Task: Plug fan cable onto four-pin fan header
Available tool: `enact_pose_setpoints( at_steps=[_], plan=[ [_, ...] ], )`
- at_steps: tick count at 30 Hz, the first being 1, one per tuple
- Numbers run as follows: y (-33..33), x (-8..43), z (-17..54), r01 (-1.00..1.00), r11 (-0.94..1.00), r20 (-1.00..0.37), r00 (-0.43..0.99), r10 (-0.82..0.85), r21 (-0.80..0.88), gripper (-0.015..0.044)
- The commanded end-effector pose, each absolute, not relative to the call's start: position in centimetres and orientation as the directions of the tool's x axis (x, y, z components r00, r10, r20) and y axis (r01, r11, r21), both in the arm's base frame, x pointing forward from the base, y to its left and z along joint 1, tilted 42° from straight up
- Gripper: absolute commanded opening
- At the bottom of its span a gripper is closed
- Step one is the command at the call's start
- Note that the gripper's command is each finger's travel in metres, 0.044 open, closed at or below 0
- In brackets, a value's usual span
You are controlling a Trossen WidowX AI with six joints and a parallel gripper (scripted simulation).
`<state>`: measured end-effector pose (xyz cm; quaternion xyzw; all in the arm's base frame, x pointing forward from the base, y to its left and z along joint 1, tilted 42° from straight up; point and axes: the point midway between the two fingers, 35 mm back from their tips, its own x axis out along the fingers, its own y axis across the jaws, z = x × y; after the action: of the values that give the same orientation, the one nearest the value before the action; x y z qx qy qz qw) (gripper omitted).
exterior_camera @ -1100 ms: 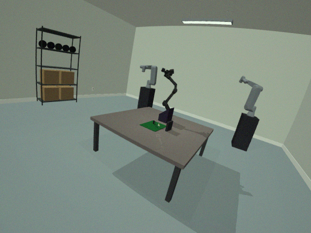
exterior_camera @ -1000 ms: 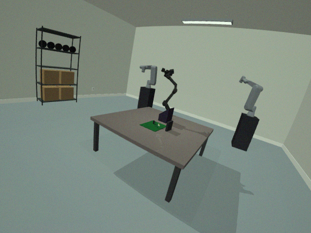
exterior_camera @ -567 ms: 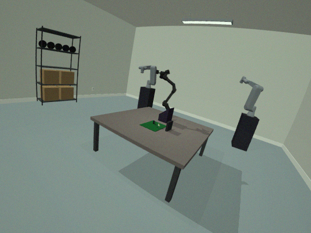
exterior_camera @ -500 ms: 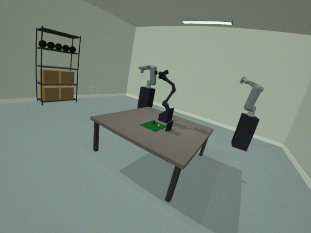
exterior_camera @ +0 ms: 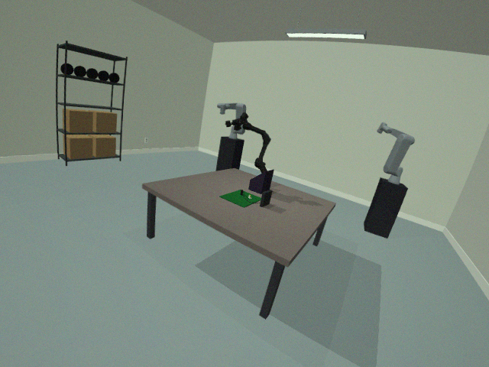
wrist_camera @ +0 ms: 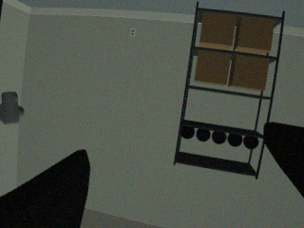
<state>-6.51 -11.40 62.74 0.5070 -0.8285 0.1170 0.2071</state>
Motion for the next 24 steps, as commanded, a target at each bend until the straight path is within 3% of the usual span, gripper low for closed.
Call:
enact_pose_setpoints(
  at_steps=[1, 13, 24],
  plan=[
    [-16.0, -0.8, 60.9, -0.916, 0.358, 0.416, -0.259, -0.872, 0.180, 0.0440],
    [-22.2, 15.5, 52.1, -0.847, -0.023, 0.184, 0.142, -0.973, 0.531, 0.0440],
    [-21.1, 28.1, 39.2, -0.567, -0.358, -0.147, 0.383, -0.912, 0.742, 0.0440]
  ],
)
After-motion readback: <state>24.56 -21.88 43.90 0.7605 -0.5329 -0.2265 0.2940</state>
